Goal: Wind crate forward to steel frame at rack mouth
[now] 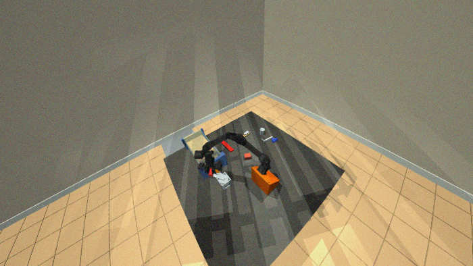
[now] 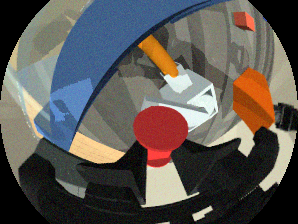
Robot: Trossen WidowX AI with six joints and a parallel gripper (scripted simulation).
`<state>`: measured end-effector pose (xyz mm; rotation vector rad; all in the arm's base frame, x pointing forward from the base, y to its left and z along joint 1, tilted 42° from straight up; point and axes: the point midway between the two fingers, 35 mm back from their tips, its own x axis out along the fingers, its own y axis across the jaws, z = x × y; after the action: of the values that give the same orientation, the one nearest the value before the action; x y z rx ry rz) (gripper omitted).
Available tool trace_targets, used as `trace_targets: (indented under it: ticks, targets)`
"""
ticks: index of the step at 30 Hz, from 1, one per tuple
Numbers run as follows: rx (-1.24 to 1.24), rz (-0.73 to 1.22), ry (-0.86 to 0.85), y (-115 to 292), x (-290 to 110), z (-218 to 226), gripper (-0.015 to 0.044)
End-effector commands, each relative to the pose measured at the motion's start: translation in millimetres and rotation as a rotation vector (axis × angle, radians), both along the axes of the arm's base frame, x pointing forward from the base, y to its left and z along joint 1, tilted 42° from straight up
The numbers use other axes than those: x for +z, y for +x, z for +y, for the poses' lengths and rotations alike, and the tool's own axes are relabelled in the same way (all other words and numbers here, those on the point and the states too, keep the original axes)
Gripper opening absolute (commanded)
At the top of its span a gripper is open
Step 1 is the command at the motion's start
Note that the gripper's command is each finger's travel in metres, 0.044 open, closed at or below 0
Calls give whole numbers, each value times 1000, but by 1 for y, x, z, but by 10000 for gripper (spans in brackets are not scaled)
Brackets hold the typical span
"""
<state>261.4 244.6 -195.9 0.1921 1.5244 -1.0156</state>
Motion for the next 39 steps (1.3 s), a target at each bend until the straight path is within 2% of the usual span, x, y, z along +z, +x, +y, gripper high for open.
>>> trace_targets:
  ticks: [1, 39]
  targets:
    - [3, 20, 23, -16, -12, 13, 0]
    - [3, 22, 25, -58, -28, 29, 0]
